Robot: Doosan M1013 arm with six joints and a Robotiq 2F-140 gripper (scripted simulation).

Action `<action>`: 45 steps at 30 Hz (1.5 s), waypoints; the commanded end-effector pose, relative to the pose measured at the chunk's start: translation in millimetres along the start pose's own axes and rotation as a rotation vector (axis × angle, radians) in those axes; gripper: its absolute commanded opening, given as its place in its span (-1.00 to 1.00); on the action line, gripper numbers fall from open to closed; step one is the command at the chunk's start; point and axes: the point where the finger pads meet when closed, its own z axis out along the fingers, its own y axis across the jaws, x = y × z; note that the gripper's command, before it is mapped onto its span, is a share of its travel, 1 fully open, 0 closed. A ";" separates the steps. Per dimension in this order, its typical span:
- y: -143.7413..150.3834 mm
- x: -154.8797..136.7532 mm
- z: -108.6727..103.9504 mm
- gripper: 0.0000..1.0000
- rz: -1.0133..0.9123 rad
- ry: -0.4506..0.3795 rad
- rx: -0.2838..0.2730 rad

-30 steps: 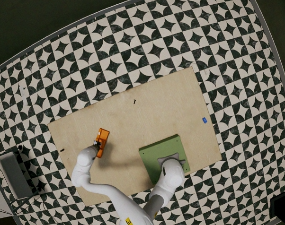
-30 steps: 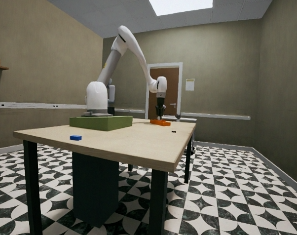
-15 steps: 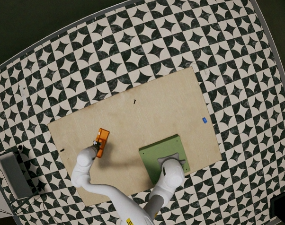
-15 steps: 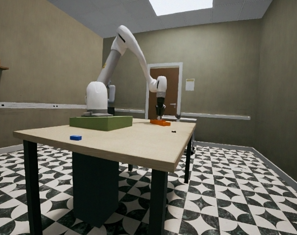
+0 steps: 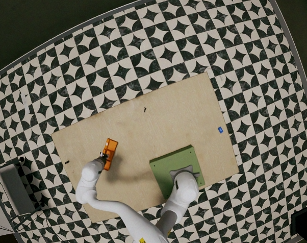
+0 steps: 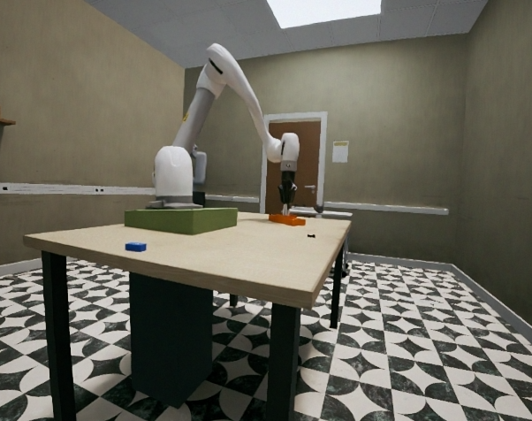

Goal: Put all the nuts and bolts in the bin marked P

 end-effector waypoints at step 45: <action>-79.8 26.5 -15.8 -0.70 0.000 0.001 0.000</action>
